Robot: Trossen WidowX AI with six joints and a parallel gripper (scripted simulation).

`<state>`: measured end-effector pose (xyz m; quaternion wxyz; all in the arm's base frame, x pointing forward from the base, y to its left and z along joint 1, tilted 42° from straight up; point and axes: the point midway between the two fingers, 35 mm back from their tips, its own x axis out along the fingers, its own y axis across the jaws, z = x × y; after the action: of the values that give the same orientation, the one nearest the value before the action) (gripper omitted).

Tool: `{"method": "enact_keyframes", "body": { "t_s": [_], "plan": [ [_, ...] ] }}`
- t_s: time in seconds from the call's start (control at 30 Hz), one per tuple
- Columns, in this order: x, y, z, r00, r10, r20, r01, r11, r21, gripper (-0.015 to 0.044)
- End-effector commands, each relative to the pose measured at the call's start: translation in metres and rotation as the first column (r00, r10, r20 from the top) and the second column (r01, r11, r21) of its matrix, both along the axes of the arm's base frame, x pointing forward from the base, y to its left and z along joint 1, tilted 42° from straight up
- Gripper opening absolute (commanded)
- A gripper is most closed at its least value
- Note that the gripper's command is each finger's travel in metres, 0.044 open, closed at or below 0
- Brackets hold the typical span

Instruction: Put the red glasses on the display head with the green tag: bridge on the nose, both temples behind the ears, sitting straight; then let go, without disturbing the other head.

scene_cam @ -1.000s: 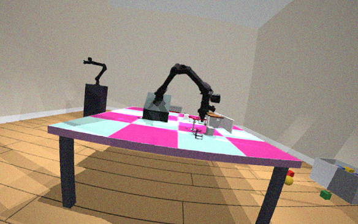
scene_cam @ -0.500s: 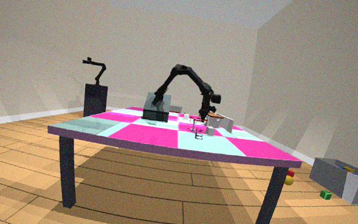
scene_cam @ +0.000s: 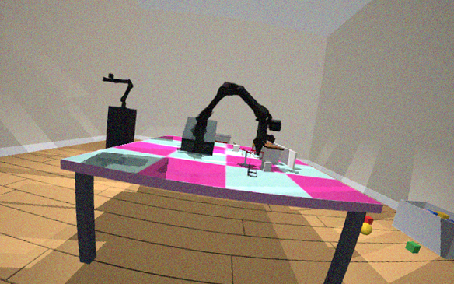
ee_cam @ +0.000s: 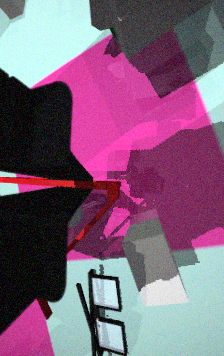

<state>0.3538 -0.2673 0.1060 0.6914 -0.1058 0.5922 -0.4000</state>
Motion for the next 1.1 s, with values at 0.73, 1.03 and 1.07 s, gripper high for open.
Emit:
{"method": "enact_keyframes", "body": {
  "t_s": [0.73,1.03,1.07],
  "plan": [
    [0.014,0.001,-0.004,1.0,-0.003,-0.004,0.003,1.0,0.001,0.0],
    [0.018,0.001,-0.004,1.0,-0.003,-0.004,0.003,1.0,0.001,0.0],
    [0.019,0.001,-0.004,1.0,-0.003,-0.004,0.003,1.0,0.001,0.0]
  ]
}}
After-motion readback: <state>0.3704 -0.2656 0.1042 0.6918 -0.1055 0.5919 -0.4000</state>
